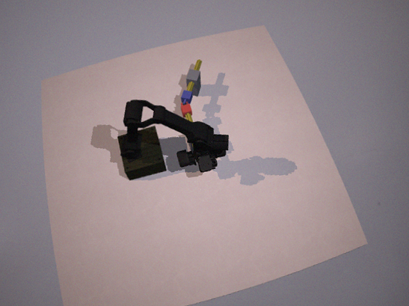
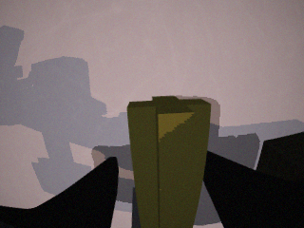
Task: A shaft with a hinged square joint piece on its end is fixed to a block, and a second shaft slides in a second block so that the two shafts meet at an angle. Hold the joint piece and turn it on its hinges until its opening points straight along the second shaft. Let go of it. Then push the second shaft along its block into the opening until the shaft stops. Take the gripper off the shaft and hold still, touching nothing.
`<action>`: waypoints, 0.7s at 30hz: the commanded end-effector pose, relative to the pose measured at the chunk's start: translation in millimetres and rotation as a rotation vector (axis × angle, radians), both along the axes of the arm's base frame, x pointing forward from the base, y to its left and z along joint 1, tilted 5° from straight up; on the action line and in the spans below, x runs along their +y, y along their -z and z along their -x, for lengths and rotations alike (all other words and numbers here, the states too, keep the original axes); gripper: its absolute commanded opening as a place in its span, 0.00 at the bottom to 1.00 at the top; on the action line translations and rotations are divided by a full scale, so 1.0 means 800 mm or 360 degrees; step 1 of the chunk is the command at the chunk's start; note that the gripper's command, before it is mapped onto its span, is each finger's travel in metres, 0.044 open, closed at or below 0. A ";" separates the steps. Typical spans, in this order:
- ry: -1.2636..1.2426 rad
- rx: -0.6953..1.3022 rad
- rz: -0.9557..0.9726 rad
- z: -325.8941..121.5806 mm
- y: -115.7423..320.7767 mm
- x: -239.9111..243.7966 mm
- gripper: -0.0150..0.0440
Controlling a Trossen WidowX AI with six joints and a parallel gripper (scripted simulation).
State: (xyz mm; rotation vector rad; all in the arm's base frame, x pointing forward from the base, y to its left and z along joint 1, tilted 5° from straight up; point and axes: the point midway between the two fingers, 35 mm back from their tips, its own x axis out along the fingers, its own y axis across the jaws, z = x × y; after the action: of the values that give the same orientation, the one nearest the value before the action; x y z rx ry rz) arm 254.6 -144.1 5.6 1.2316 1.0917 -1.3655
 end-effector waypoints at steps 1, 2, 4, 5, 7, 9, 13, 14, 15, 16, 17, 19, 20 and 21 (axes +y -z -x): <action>-0.0002 0.0002 -0.0001 0.000 0.000 0.000 0.86; -0.0002 0.0002 -0.0001 0.000 0.000 0.000 0.90; -0.0002 0.0002 -0.0001 0.000 0.000 0.000 0.99; -0.0002 0.0002 -0.0001 0.000 0.000 0.000 1.00; -0.0002 0.0002 -0.0001 0.000 0.000 0.000 1.00; -0.0002 0.0002 -0.0001 0.000 0.000 0.000 1.00; -0.0002 0.0002 -0.0001 0.000 0.000 0.000 1.00; -0.0002 0.0002 -0.0001 0.000 0.000 0.000 1.00; -0.0002 0.0002 -0.0001 0.000 0.000 0.000 1.00; -0.0002 0.0002 -0.0001 0.000 0.000 0.000 1.00; -0.0002 0.0002 -0.0001 0.000 0.000 0.000 1.00; -0.0002 -0.0001 -0.0003 -0.001 -0.012 0.001 1.00; -0.0003 -0.0004 -0.0006 -0.001 -0.025 0.002 1.00; -0.0003 -0.0006 -0.0007 -0.001 -0.034 0.003 1.00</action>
State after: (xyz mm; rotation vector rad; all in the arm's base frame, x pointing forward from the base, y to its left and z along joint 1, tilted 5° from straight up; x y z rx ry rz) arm 251.0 -141.6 10.8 1.2258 1.1152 -1.3755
